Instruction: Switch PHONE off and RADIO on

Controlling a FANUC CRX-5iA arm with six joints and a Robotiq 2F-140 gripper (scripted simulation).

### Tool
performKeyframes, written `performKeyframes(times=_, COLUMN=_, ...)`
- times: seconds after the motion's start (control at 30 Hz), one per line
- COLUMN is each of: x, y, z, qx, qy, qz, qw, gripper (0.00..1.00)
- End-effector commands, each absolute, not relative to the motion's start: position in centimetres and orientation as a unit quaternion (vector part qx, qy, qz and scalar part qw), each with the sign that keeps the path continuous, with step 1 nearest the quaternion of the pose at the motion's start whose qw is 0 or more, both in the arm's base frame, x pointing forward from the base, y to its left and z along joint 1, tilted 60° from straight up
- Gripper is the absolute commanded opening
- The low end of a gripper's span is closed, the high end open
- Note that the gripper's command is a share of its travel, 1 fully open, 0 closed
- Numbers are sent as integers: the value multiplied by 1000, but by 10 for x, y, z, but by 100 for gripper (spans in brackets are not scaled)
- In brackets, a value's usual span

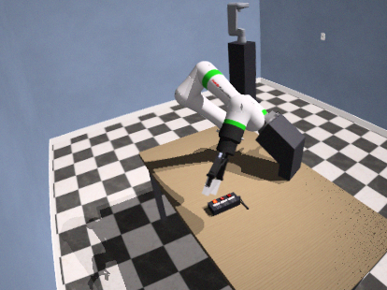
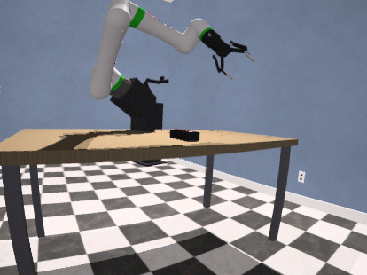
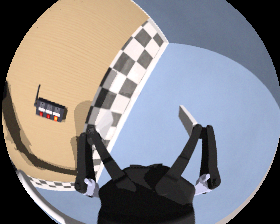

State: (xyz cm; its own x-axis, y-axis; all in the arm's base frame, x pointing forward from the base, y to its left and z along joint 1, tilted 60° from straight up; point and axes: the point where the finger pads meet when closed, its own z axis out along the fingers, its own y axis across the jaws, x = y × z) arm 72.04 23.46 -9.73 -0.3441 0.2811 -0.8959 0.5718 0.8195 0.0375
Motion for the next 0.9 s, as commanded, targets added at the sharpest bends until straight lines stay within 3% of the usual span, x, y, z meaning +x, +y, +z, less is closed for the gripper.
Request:
performKeyframes(times=0.0, x=720, y=235, z=-97, qx=264, qy=807, qz=-143, qw=508, gripper=100)
performKeyframes(times=0.53, x=720, y=235, z=-97, qx=264, qy=807, qz=-143, qw=508, gripper=100)
performKeyframes(times=0.57, x=720, y=235, z=-97, qx=264, qy=807, qz=-143, qw=508, gripper=0)
performKeyframes(times=0.87, x=720, y=235, z=-97, qx=264, qy=807, qz=-143, qw=508, gripper=0)
